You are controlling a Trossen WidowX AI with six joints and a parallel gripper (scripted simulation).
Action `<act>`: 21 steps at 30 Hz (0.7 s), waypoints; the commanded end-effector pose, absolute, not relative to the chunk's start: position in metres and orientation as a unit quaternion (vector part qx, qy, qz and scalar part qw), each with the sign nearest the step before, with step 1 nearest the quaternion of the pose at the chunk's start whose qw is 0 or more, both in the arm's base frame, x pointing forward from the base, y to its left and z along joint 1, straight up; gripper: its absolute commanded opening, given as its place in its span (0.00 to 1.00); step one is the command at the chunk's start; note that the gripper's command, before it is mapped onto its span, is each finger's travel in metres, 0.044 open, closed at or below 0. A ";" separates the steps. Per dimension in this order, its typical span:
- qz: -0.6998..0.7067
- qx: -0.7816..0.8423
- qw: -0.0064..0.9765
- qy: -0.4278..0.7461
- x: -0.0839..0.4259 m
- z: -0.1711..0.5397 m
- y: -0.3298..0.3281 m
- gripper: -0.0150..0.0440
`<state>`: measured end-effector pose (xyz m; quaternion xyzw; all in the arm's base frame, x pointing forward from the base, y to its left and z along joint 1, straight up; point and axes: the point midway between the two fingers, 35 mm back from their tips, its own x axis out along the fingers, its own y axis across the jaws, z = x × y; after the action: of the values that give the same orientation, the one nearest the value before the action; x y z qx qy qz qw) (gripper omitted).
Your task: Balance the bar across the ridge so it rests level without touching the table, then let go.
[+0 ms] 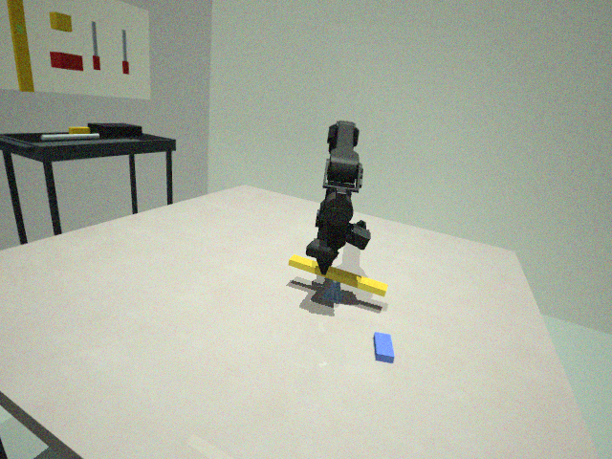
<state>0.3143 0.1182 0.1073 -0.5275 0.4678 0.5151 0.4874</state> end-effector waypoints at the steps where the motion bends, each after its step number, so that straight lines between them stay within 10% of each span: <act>1: 0.517 -0.528 0.487 0.466 0.314 0.106 0.119 0.25; 21: 0.517 -0.528 0.487 0.466 0.314 0.105 0.119 0.25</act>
<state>0.3144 0.1183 0.1056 -0.5276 0.4677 0.5152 0.4874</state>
